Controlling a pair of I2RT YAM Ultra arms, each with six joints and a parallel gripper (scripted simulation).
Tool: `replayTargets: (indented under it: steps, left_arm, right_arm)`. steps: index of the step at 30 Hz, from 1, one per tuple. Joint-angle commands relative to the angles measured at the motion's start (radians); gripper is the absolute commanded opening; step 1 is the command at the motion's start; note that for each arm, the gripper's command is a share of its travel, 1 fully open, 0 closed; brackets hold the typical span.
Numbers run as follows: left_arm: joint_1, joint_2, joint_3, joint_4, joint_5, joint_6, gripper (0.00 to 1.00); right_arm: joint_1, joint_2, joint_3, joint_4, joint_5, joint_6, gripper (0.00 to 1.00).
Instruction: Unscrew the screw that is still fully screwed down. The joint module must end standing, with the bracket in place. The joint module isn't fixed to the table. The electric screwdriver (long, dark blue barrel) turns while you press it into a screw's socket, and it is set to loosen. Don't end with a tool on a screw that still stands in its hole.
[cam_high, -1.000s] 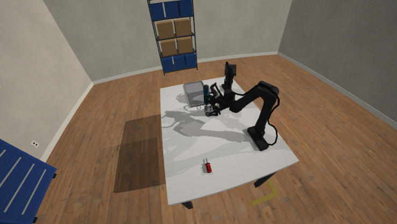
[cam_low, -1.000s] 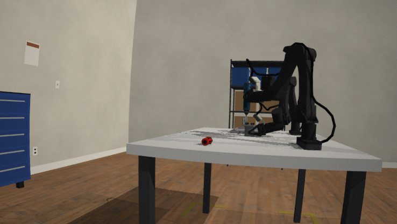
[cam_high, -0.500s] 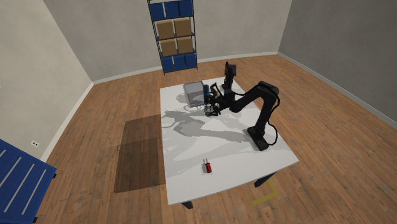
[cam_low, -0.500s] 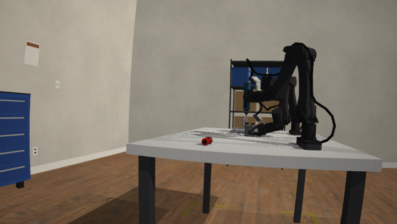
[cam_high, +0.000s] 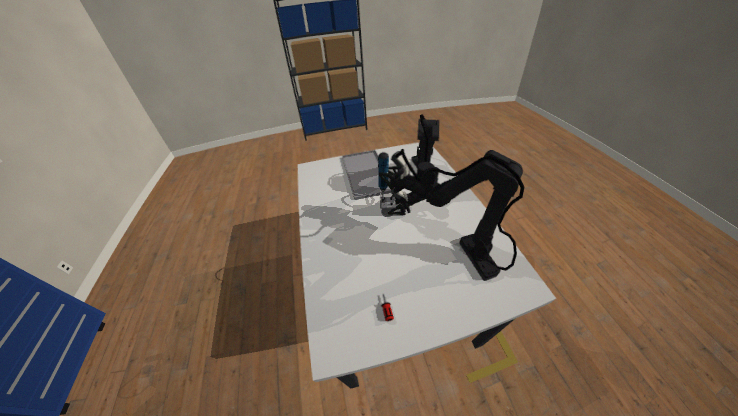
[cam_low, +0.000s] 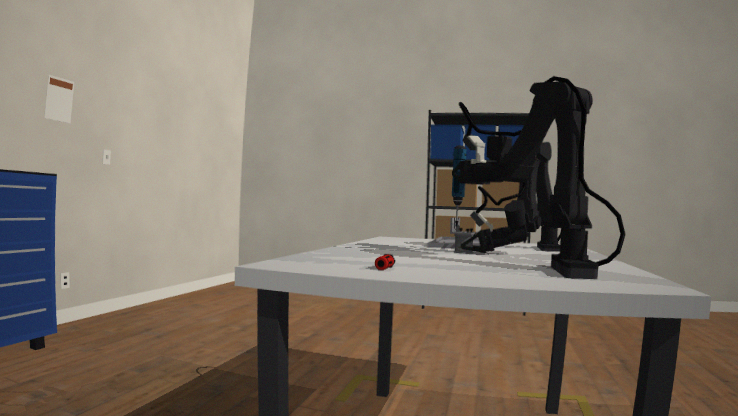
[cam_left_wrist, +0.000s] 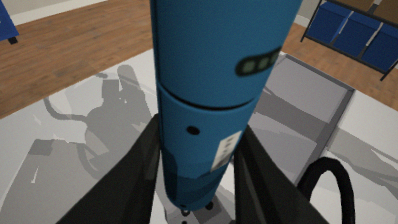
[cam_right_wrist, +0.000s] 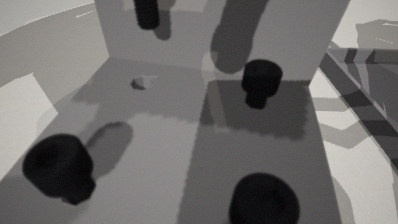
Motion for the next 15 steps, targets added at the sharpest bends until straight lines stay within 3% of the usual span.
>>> replayTargets:
  steps: [1, 15]
  left_arm:
    - [-0.014, -0.049, 0.053, 0.041, -0.013, 0.006, 0.42]
    - [-0.017, -0.082, 0.066, -0.018, -0.016, 0.008, 0.42]
  right_arm:
    - [0.000, -0.008, 0.002, 0.001, 0.005, 0.001, 0.59]
    - [0.000, -0.008, 0.002, 0.001, 0.005, 0.001, 0.59]
